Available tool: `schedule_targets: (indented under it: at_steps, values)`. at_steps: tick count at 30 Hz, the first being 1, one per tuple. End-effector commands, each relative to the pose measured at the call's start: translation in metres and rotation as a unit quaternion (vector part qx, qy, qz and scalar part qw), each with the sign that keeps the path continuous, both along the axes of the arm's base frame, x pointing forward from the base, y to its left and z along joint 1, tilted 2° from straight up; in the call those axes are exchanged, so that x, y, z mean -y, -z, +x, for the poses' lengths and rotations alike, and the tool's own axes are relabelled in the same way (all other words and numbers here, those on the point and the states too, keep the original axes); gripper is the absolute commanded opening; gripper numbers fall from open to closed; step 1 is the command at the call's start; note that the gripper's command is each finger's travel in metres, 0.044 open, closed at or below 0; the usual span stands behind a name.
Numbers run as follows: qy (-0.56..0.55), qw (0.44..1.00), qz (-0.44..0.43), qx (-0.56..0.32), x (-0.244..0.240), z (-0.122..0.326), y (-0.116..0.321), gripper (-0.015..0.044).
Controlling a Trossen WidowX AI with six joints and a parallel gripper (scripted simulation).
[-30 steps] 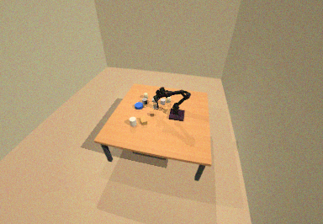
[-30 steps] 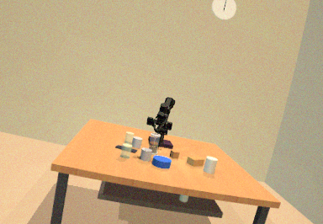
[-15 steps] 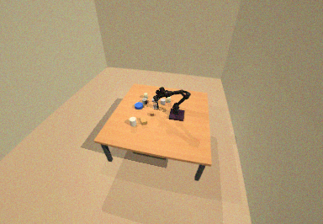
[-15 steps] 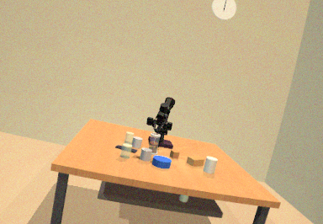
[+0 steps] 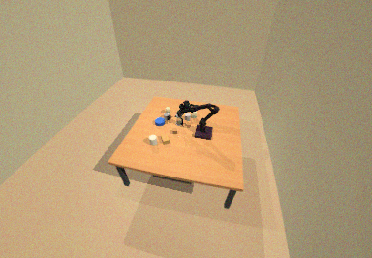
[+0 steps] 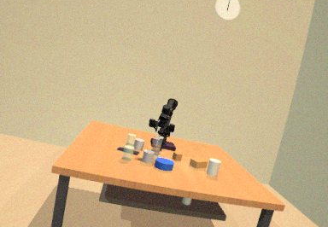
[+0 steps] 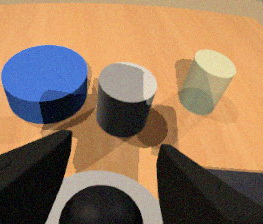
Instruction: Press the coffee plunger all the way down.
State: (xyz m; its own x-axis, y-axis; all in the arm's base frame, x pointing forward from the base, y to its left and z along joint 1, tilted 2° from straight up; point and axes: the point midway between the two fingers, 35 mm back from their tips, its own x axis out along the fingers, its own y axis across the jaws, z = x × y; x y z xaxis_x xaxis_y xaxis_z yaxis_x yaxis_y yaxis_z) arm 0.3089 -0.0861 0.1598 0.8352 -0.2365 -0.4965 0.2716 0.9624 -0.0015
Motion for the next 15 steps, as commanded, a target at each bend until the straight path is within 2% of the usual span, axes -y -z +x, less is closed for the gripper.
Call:
schedule_targets:
  at_steps: [1,7,11,15]
  values:
    - [0.000,1.000,0.000,-0.001,0.000,0.000,0.001,0.0278]
    - [0.000,1.000,0.000,-0.001,0.000,0.000,0.001,0.0435]
    - [0.000,1.000,0.000,-0.002,0.000,0.000,-0.001,0.0440]
    - [-0.001,1.000,0.000,-0.005,-0.002,-0.004,-0.030,0.0440]
